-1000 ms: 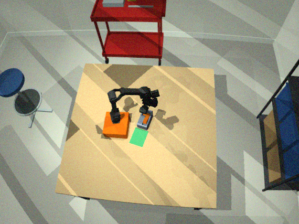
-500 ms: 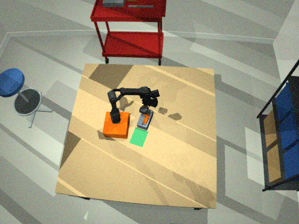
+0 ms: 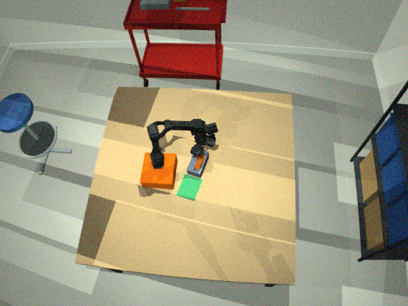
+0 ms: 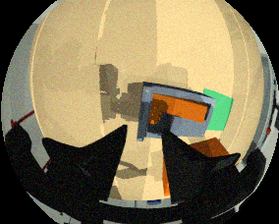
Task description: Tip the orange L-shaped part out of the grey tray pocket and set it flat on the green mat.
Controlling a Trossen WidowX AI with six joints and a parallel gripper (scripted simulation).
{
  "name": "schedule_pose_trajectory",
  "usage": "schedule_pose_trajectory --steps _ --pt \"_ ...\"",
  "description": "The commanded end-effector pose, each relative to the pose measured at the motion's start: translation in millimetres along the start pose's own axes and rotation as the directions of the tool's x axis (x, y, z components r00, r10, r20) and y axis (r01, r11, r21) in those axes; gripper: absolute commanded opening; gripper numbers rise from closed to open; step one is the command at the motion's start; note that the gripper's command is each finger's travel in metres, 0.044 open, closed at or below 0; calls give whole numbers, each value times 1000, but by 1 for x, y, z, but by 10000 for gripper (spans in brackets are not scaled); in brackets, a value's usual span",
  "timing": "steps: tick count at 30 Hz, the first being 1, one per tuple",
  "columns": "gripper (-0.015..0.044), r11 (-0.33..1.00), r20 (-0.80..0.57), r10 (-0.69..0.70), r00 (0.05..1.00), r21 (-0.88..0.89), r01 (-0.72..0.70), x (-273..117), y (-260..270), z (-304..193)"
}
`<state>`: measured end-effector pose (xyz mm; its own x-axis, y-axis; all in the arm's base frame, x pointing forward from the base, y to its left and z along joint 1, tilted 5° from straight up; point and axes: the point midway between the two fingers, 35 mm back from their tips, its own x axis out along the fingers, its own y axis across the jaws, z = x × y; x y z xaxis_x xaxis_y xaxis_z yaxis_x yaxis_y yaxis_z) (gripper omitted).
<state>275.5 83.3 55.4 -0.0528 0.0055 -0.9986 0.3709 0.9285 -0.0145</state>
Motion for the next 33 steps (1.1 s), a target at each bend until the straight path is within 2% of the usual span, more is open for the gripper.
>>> schedule_pose_trajectory --steps 1,5,14,33 --pt "180 1000 -7 -9 1000 -2 9 36 -1 0" --pt "180 1000 -4 -9 1000 -4 9 64 -3 -2" --pt "180 1000 -4 -9 1000 -4 9 67 -3 -2" --pt "180 1000 -4 -9 1000 -4 9 98 -3 -2"
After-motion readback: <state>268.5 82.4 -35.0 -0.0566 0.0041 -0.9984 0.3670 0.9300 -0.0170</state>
